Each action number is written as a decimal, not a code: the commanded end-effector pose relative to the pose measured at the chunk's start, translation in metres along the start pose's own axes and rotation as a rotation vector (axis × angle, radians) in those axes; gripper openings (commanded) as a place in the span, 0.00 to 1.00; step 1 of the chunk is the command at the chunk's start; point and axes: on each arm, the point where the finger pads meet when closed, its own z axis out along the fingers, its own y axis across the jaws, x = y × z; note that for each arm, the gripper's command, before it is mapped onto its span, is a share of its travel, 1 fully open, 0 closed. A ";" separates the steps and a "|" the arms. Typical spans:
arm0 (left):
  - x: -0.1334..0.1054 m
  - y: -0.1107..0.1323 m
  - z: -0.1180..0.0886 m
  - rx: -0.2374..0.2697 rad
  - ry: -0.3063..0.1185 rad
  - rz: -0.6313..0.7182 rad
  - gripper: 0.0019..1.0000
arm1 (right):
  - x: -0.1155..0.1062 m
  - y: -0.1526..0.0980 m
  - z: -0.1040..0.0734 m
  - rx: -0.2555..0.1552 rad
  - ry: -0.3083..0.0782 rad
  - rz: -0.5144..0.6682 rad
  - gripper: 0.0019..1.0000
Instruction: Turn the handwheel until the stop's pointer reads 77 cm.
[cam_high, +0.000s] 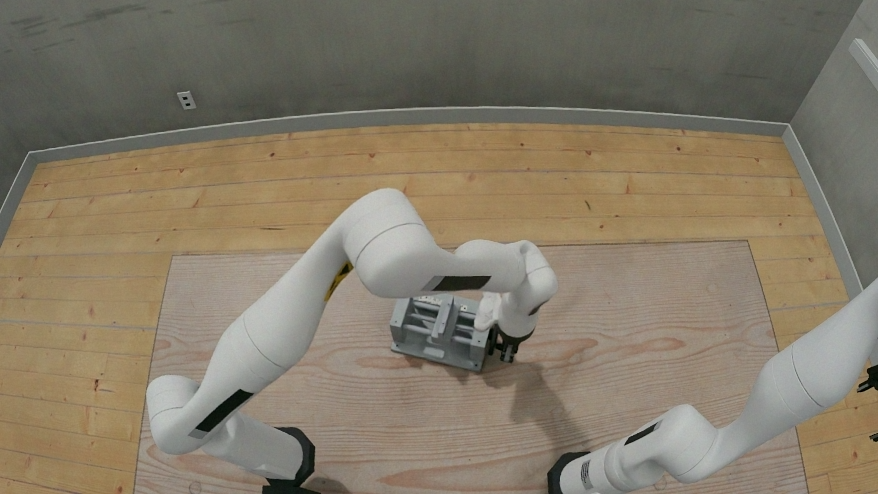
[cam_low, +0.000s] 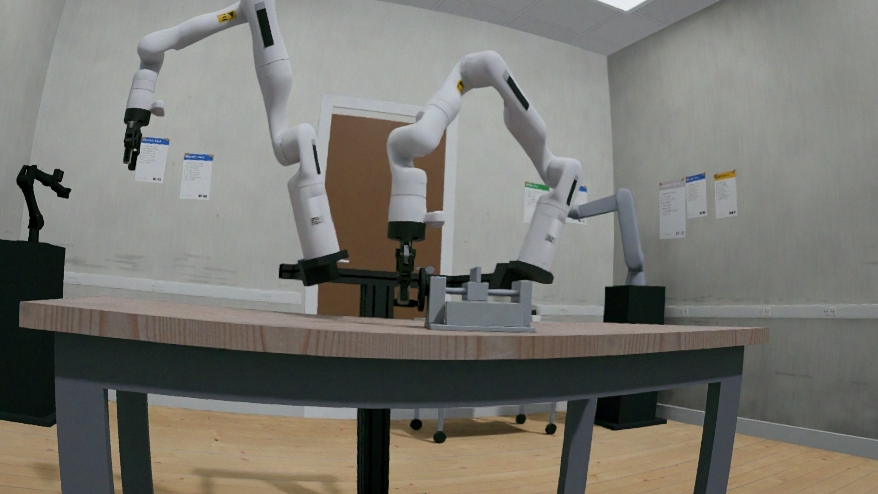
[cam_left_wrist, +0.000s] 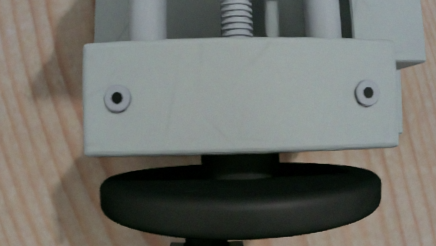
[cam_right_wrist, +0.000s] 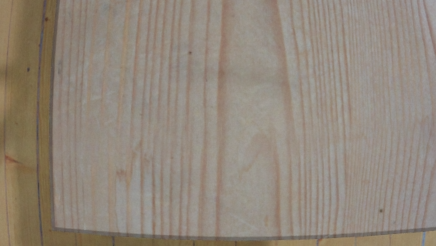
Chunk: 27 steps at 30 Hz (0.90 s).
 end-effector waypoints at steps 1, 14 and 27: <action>0.000 -0.006 -0.007 0.000 -0.001 -0.007 0.16 | 0.001 -0.001 -0.001 0.004 0.005 -0.012 1.00; 0.002 -0.019 -0.029 0.003 0.004 -0.007 0.16 | 0.001 -0.001 -0.001 0.004 0.005 -0.012 1.00; -0.001 -0.009 -0.052 -0.002 0.000 -0.008 0.16 | 0.001 -0.001 -0.001 0.004 0.005 -0.012 1.00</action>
